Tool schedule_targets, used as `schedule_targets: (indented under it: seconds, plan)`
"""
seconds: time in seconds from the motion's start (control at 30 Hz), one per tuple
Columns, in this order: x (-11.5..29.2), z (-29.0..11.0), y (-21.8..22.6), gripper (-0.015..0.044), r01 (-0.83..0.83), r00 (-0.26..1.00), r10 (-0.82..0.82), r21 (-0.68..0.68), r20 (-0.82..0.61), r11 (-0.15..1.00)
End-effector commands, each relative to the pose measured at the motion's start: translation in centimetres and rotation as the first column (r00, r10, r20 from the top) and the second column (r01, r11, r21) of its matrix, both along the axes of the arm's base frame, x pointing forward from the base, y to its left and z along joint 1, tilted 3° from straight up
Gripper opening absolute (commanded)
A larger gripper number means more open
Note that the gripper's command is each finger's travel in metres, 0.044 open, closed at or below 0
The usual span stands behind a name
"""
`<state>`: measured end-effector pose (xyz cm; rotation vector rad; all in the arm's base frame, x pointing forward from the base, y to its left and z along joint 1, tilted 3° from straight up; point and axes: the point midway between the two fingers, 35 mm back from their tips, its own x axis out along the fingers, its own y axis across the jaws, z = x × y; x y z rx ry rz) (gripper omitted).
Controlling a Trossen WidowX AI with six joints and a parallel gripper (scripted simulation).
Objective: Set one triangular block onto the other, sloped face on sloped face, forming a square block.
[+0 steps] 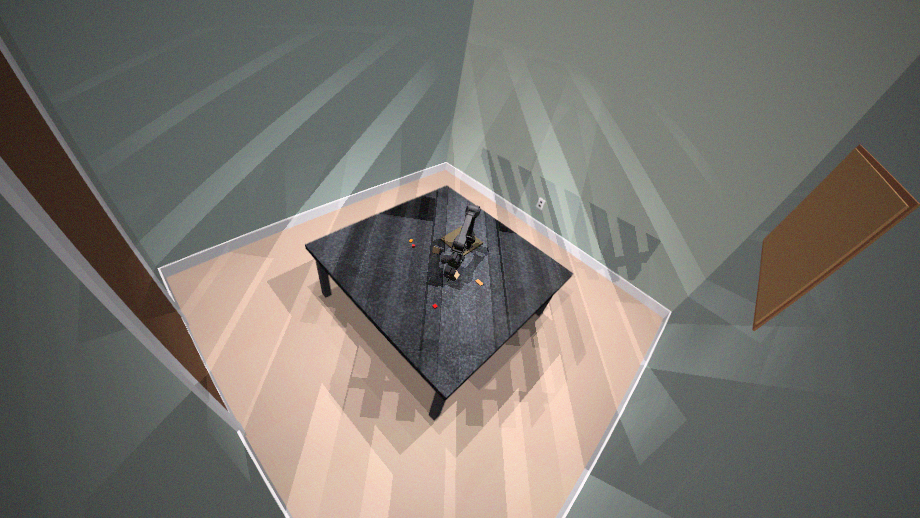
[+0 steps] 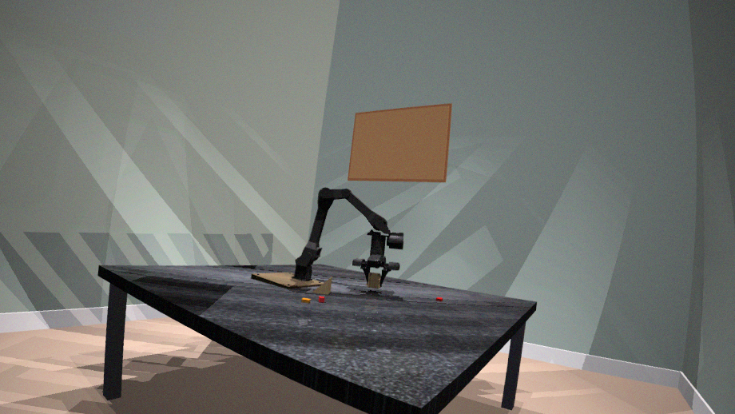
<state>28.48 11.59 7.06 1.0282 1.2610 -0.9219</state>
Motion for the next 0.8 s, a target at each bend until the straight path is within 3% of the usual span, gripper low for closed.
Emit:
schedule_targets:
  seconds: [0.0,0.53,0.77]
  plan:
    - [-0.1,-1.0,-0.1,0.0,0.001,1.0,-0.001,-0.005,-0.009,1.0]
    - [-0.1,-2.0,-0.1,0.0,0.002,1.0,-0.002,-0.004,-0.007,1.0]
    - [-0.1,-1.8,-0.1,0.0184,0.001,1.0,-0.001,-0.002,-0.004,1.0]
